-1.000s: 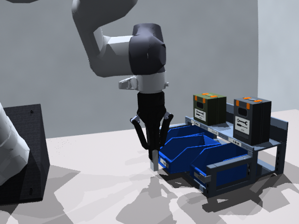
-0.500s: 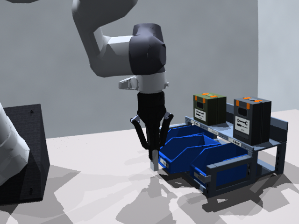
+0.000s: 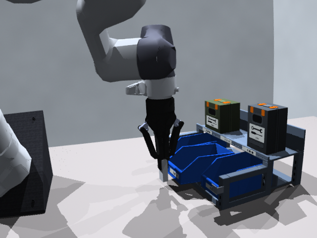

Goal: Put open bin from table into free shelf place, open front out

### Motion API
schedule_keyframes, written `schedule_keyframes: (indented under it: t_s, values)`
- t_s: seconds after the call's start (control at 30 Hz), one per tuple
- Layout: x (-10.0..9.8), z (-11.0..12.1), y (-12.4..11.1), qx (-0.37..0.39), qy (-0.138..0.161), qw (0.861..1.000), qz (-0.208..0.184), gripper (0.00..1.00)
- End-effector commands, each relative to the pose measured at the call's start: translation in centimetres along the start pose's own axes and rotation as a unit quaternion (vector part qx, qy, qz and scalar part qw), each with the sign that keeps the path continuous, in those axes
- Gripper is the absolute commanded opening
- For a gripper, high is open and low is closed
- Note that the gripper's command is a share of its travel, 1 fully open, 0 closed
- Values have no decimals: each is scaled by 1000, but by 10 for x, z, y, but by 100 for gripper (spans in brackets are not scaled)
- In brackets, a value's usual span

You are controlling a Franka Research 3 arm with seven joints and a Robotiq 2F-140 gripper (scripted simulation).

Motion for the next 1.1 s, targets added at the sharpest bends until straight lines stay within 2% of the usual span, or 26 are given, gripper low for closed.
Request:
schedule_keyframes:
  t_s: [0.0, 0.7, 1.07]
  values:
    - [0, 1, 1, 2, -1, 1000, 0, 0]
    - [0, 4, 1, 2, -1, 1000, 0, 0]
    - [0, 14, 3, 2, -1, 1000, 0, 0]
Point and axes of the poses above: the point where the finger pads meet when closed, its own x axis out along the fingers, its own z axis across the jaws, y = z × x, the point moved 5 cm from there along -x, back along the fingers, and after that the axes turned 11 degrees about x, right-handed, at the moved point
